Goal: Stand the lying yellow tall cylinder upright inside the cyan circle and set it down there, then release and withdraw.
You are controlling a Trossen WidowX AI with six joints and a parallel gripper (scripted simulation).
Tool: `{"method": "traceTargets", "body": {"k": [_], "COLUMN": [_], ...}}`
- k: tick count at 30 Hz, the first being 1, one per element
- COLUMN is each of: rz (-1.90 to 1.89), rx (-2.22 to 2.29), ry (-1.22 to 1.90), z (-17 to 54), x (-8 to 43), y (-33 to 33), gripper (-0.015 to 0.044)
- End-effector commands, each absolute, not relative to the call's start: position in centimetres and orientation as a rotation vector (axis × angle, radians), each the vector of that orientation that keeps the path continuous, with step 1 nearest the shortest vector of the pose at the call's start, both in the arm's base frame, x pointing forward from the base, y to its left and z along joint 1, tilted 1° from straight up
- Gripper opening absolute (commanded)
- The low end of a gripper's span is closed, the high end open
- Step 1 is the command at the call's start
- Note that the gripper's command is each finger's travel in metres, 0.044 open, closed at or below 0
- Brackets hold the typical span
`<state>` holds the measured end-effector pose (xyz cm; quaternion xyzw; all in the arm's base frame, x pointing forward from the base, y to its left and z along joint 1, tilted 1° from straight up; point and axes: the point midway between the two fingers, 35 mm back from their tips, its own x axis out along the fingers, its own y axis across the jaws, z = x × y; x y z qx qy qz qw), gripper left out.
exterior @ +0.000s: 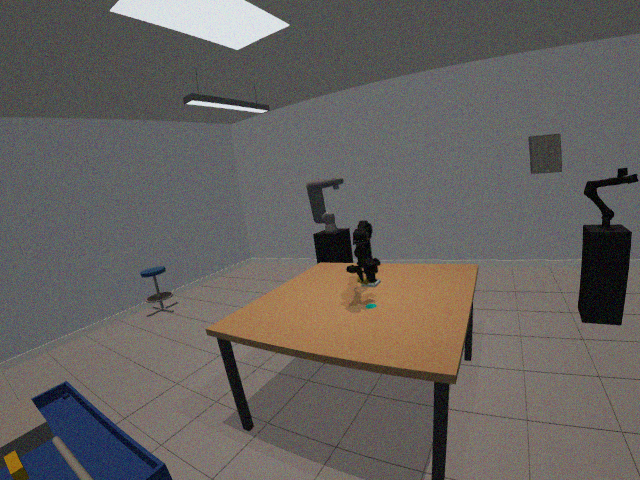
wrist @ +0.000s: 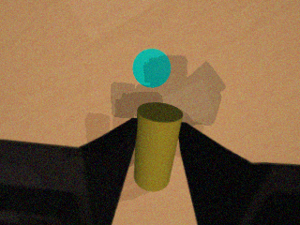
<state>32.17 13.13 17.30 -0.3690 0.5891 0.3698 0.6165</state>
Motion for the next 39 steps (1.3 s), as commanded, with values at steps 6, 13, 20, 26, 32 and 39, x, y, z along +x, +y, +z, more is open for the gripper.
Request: {"method": "traceTargets", "body": {"k": [6,13,20,26,32,39], "rz": [0.978,0.978,0.976,0.975,0.974,0.973], "rx": [-0.973,-0.949,-0.898,-0.856,-0.814,-0.767], "ry": [1.298,1.281,1.248,1.22,1.191,1.156], "z": [17.4,17.1,16.6,16.2,15.8,15.5], "x": [32.3,32.6,33.1,33.6,34.1,34.6], "y": [15.2,15.4,15.7,15.9,16.1,16.3], "gripper": [0.0105,0.0105,0.0105,0.0105,0.0105,0.0105]}}
